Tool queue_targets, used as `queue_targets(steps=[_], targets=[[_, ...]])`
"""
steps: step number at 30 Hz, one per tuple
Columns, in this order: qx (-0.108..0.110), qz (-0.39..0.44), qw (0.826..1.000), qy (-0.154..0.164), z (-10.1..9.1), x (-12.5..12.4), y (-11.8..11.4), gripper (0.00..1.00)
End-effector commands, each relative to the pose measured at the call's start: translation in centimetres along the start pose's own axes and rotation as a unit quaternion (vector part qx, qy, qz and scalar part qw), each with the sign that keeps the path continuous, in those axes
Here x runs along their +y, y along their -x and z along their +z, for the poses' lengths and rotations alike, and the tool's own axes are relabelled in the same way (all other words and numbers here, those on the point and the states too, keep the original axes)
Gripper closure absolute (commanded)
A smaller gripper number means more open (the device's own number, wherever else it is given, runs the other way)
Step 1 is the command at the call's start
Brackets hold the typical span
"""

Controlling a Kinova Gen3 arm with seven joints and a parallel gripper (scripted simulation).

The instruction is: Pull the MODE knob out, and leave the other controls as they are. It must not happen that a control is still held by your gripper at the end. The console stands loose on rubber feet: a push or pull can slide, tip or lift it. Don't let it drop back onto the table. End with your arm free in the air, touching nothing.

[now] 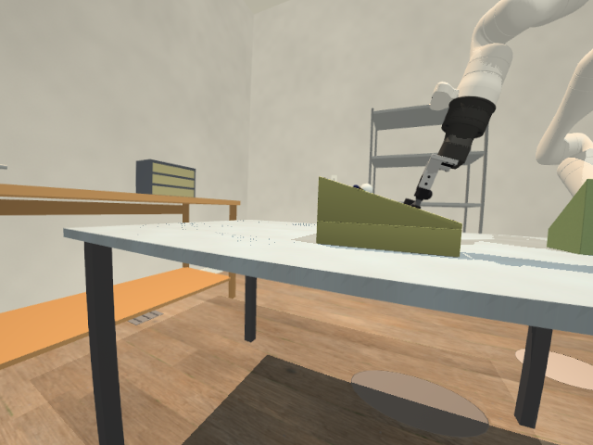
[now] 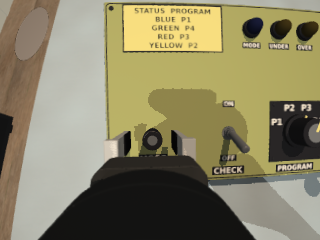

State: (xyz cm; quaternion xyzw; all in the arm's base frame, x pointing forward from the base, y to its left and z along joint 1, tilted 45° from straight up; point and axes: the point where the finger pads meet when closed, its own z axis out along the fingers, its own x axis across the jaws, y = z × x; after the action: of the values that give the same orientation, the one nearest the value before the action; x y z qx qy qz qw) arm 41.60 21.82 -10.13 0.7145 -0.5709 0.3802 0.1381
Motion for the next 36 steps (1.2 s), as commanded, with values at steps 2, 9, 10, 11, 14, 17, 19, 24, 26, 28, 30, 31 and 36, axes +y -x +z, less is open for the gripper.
queue_targets(steps=[2,9,10,11,14,17,19,24,26,28,30,31,36], targets=[[0.001,-0.002,1.000,0.001,1.6,-0.1,-0.2,0.00],[0.003,-0.003,1.000,0.005,2.4,0.3,-0.2,0.00],[0.002,-0.003,1.000,0.004,2.5,0.2,-0.2,0.00],[0.002,-0.003,1.000,0.002,2.6,0.1,-0.2,0.00],[0.002,-0.003,1.000,0.003,2.7,0.2,-0.2,0.00],[0.002,-0.004,1.000,0.003,2.7,0.2,-0.1,0.00],[0.002,-0.004,1.000,0.003,2.7,0.2,-0.1,0.00],[0.002,-0.004,1.000,0.003,2.7,0.2,-0.1,0.00],[0.002,-0.004,1.000,0.003,2.7,0.2,-0.1,0.00],[0.002,-0.004,1.000,0.003,2.7,0.2,-0.1,0.00],[0.002,-0.004,1.000,0.003,2.7,0.2,-0.1,0.00],[0.002,-0.004,1.000,0.003,2.7,0.2,-0.1,0.00],[0.002,-0.004,1.000,0.003,2.7,0.2,-0.1,0.00]])
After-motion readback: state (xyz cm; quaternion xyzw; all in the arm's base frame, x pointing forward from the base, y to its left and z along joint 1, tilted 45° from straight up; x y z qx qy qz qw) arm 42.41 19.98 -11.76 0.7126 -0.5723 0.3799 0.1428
